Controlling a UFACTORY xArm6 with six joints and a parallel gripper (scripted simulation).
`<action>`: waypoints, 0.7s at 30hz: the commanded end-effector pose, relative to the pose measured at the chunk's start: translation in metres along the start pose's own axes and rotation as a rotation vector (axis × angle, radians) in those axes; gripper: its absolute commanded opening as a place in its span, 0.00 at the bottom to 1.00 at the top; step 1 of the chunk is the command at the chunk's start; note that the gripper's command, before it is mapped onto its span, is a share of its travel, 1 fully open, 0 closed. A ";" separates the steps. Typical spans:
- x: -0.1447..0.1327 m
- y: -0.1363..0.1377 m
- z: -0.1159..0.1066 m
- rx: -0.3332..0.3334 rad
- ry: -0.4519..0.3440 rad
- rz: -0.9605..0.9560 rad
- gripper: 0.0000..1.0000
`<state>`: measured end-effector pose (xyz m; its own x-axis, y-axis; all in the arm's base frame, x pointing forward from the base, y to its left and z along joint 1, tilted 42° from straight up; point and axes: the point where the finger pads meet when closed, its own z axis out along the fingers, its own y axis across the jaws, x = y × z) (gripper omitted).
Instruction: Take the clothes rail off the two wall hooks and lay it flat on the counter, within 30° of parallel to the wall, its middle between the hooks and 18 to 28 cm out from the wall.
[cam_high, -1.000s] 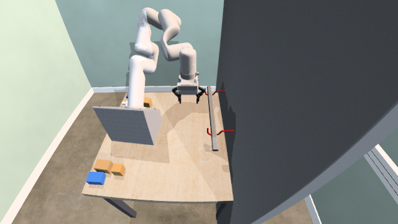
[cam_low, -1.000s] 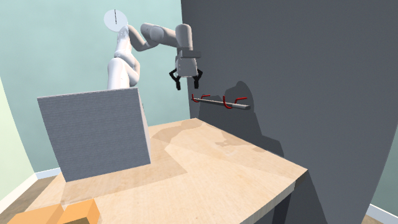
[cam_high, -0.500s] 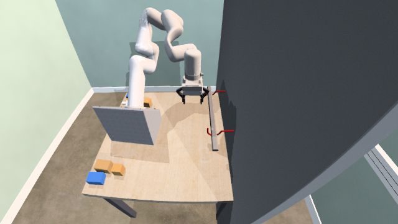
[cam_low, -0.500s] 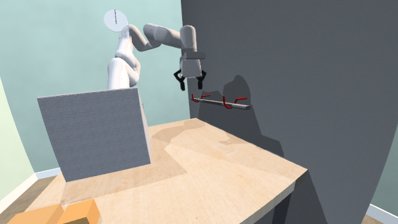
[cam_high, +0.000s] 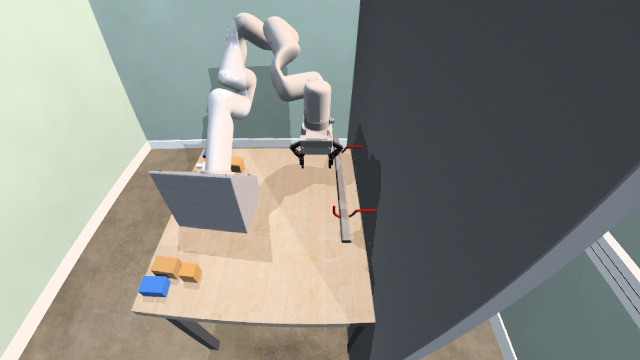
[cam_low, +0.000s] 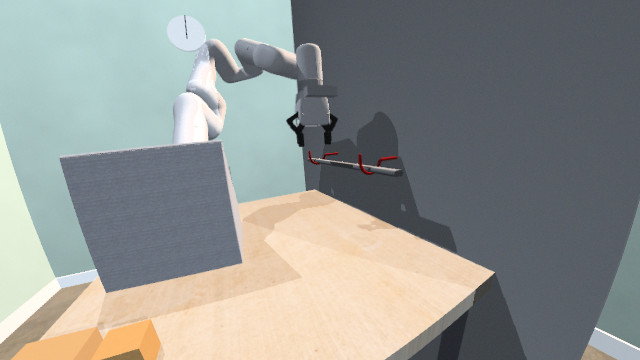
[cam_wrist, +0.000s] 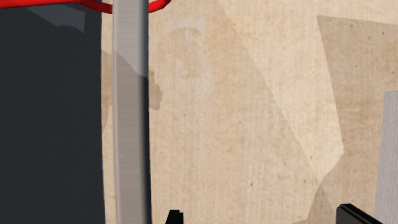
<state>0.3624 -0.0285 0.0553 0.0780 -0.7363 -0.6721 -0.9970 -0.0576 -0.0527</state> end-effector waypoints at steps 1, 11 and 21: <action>0.000 -0.008 0.000 0.003 0.002 -0.001 1.00; 0.000 -0.021 0.003 0.003 0.002 -0.001 1.00; 0.000 -0.037 0.006 0.003 0.002 -0.001 1.00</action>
<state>0.3933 -0.0226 0.0523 0.0781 -0.7363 -0.6721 -0.9969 -0.0576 -0.0527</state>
